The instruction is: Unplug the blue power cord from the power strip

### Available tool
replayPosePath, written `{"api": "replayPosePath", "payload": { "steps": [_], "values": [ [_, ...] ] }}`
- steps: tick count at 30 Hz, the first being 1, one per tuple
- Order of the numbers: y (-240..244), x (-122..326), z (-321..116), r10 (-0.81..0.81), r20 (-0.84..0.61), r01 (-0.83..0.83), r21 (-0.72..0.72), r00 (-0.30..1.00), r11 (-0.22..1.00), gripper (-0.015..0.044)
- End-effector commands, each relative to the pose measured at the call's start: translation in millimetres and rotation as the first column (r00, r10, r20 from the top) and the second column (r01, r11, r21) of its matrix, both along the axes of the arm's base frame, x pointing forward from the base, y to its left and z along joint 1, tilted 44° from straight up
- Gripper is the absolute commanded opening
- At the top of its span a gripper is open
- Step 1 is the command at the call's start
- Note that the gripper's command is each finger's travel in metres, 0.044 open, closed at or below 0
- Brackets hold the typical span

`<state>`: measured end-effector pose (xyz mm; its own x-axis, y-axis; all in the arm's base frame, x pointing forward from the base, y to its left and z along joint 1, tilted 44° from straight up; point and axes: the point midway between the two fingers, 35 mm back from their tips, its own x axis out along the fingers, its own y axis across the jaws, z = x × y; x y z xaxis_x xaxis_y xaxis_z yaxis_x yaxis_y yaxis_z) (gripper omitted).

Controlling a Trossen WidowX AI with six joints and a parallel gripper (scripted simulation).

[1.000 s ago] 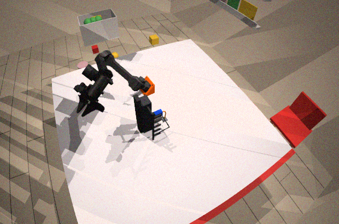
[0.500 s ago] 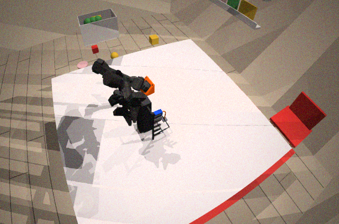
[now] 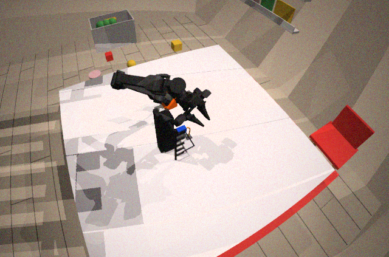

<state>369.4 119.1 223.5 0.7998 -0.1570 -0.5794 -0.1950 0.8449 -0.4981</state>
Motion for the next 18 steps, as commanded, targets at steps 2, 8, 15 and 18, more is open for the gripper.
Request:
{"api": "replayPosePath", "payload": {
  "steps": [2, 8, 15, 18],
  "values": [
    [1.1, -14.7, -54.8, 0.096, -0.281, -0.161, -0.220, 0.955, 0.962, 0.0160],
    [-33.2, -51.5, -109.9, 0.039, -0.670, -0.416, -0.412, 0.741, 0.811, 0.0160],
    [-77.3, -105.1, -135.2, -0.156, -0.957, -0.773, -0.289, 0.245, 0.565, 0.0160],
    [-77.3, -105.1, -135.2, -0.156, -0.957, -0.773, -0.289, 0.245, 0.565, 0.0160]
  ]
}}
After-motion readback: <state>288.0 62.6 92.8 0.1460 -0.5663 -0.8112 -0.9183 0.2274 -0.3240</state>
